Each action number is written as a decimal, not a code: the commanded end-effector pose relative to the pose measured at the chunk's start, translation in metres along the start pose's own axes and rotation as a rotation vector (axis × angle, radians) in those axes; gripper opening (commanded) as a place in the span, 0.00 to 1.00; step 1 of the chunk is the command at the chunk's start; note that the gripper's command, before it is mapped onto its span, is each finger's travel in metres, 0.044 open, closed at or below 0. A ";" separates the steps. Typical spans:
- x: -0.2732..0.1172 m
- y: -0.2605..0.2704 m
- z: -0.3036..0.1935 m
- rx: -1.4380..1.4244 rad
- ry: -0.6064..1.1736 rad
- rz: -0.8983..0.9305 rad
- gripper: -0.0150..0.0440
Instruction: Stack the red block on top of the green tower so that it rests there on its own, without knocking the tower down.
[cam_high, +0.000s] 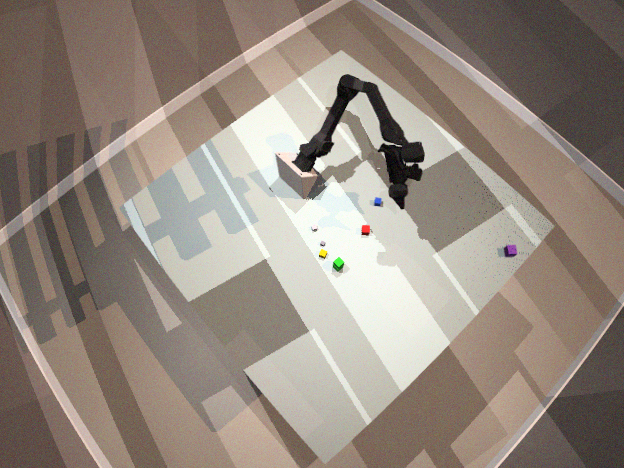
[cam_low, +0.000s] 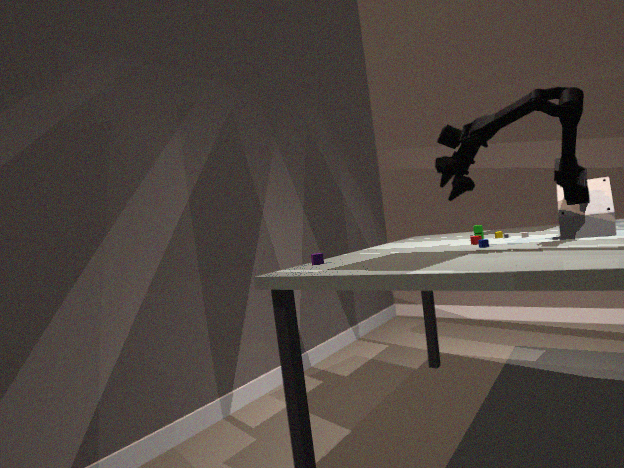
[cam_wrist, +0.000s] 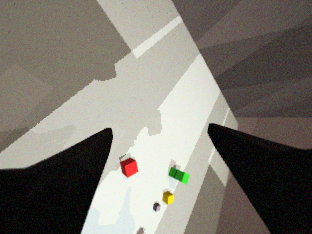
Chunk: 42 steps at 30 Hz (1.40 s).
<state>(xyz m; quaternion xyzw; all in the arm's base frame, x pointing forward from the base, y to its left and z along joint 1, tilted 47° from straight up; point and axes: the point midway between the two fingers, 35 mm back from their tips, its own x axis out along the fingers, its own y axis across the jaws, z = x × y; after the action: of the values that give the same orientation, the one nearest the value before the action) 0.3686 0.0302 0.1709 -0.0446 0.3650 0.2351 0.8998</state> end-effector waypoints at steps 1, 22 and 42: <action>0.020 -0.004 -0.026 0.250 0.118 0.080 1.00; 0.071 0.000 -0.133 1.415 0.720 0.239 1.00; 0.106 0.024 -0.149 1.447 0.737 0.241 1.00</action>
<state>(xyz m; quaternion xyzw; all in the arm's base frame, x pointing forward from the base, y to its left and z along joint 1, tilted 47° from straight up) 0.3310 0.0444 0.0028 0.5089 0.6986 0.0071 0.5030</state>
